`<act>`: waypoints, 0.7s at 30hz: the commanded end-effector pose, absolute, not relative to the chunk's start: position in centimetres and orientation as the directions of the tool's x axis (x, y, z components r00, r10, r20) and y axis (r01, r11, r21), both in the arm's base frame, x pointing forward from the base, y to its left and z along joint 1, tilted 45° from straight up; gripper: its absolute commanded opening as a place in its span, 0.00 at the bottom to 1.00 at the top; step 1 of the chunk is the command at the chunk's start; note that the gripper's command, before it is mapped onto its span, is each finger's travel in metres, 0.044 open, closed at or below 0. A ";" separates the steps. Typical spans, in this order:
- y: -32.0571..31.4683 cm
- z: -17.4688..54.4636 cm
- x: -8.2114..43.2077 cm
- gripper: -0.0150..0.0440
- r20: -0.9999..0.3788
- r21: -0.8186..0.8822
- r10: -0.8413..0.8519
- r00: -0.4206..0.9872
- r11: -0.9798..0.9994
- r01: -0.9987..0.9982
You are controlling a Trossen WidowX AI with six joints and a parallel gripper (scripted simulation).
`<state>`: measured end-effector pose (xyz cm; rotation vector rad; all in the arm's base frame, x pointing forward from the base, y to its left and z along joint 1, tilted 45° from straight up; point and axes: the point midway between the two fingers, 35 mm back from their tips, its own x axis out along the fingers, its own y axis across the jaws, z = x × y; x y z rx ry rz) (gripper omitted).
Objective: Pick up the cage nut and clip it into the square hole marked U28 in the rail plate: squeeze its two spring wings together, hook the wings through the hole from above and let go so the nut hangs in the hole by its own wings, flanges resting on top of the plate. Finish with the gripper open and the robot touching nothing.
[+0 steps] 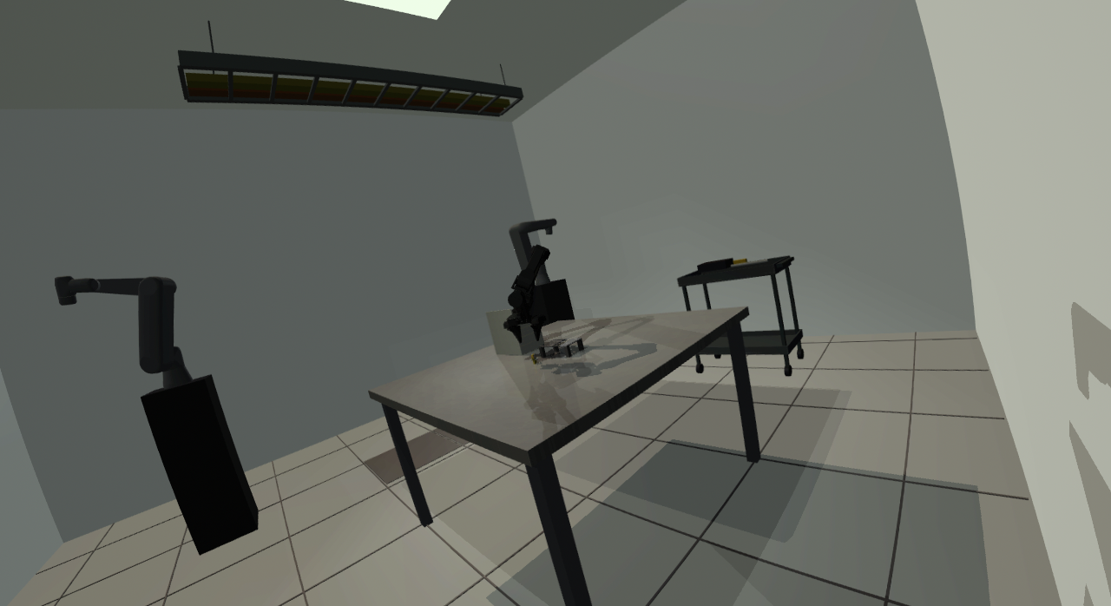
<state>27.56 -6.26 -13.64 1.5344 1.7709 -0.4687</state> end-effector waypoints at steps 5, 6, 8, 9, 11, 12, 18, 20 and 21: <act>-5.4 -13.7 27.2 0.82 -0.712 0.161 0.700 -0.044 0.224 0.961; -5.4 -13.7 27.2 0.78 -0.712 0.161 0.700 -0.044 0.224 0.961; -5.4 -13.7 27.2 0.69 -0.712 0.161 0.700 -0.044 0.224 0.961; -5.4 -13.7 27.2 0.64 -0.712 0.161 0.700 -0.044 0.224 0.961; -5.4 -13.7 27.2 0.56 -0.712 0.161 0.700 -0.044 0.224 0.961; -5.4 -13.7 27.2 0.51 -0.712 0.161 0.700 -0.044 0.224 0.961; -5.4 -13.7 27.2 0.46 -0.712 0.161 0.700 -0.044 0.224 0.961; -5.4 -13.7 27.2 0.46 -0.712 0.161 0.700 -0.044 0.224 0.961; -5.4 -13.7 27.2 0.46 -0.712 0.161 0.700 -0.044 0.224 0.961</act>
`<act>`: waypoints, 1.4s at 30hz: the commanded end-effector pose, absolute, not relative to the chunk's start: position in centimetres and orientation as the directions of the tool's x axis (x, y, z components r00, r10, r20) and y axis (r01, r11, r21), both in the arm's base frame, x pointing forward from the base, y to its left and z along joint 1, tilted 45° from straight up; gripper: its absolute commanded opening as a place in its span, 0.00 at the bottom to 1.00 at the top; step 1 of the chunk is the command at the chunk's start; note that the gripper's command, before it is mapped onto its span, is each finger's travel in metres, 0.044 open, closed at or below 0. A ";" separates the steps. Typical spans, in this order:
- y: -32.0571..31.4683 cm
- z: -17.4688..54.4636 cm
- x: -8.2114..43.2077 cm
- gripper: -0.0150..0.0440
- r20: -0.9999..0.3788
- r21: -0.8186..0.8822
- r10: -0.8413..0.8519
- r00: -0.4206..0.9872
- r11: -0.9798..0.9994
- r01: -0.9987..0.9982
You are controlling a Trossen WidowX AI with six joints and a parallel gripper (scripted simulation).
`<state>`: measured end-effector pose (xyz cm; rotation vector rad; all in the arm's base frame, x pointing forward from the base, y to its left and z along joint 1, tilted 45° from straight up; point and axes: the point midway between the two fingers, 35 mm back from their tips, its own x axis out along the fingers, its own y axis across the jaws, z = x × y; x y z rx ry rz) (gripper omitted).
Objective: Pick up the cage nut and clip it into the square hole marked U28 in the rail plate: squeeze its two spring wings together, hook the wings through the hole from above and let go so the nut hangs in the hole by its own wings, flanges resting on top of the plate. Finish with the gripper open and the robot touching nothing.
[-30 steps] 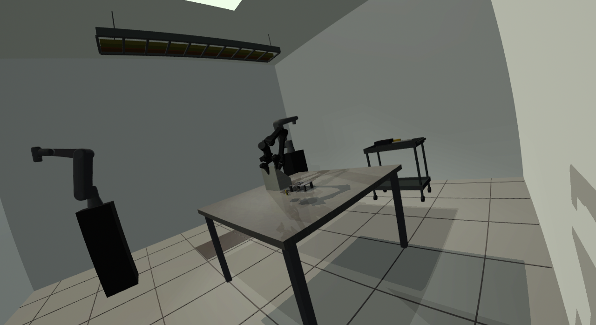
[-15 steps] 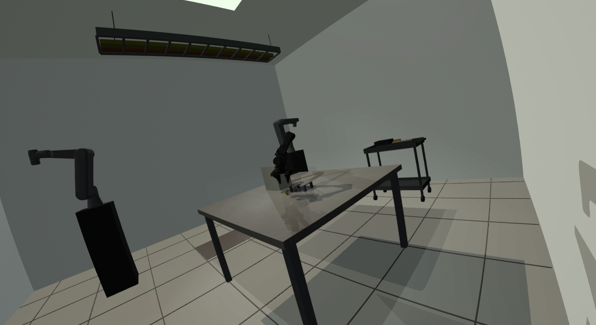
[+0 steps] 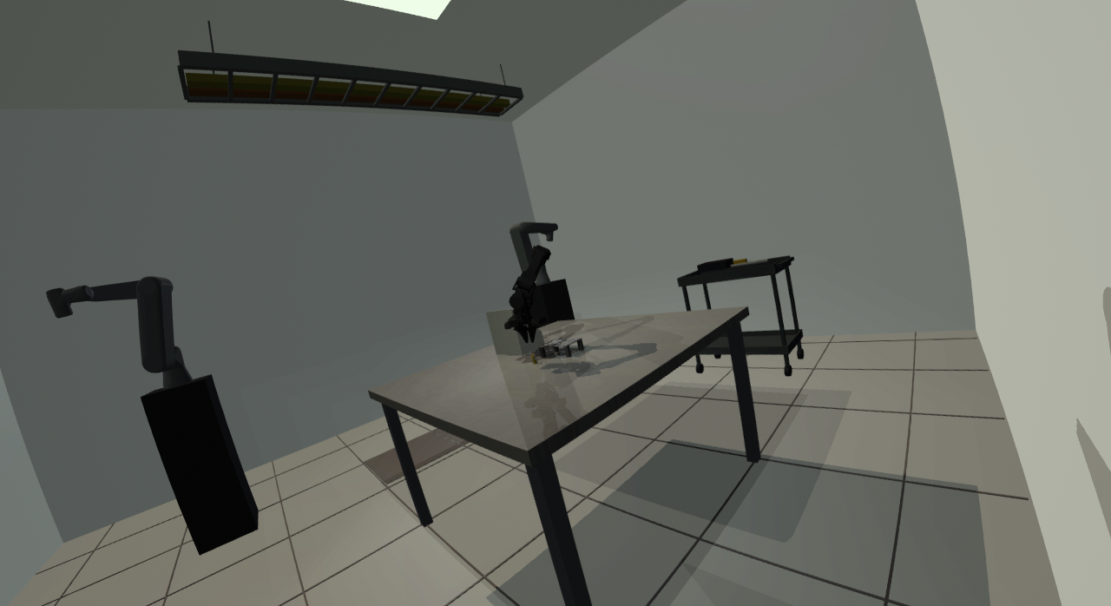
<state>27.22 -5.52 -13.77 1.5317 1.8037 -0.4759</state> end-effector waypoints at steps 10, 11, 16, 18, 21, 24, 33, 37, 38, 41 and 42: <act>-2.9 -16.2 27.0 0.46 -0.711 0.161 0.702 -0.044 0.224 0.961; -2.9 -16.3 27.0 0.46 -0.711 0.161 0.702 -0.044 0.224 0.961; -2.4 -16.7 27.0 0.46 -0.711 0.161 0.702 -0.044 0.224 0.961; -2.2 -16.9 27.0 0.46 -0.711 0.161 0.702 -0.044 0.224 0.961; -1.9 -17.3 27.0 0.46 -0.711 0.161 0.702 -0.044 0.223 0.961; -1.5 -17.6 26.9 0.46 -0.711 0.161 0.702 -0.044 0.223 0.961; -1.3 -17.8 26.9 0.46 -0.710 0.161 0.702 -0.044 0.223 0.961; -1.1 -18.0 26.9 0.46 -0.710 0.161 0.703 -0.044 0.223 0.961; -1.1 -18.0 26.9 0.46 -0.710 0.161 0.703 -0.044 0.223 0.961; -1.1 -18.0 26.9 0.46 -0.710 0.161 0.703 -0.044 0.223 0.961; -1.1 -18.0 26.9 0.46 -0.710 0.161 0.703 -0.044 0.223 0.961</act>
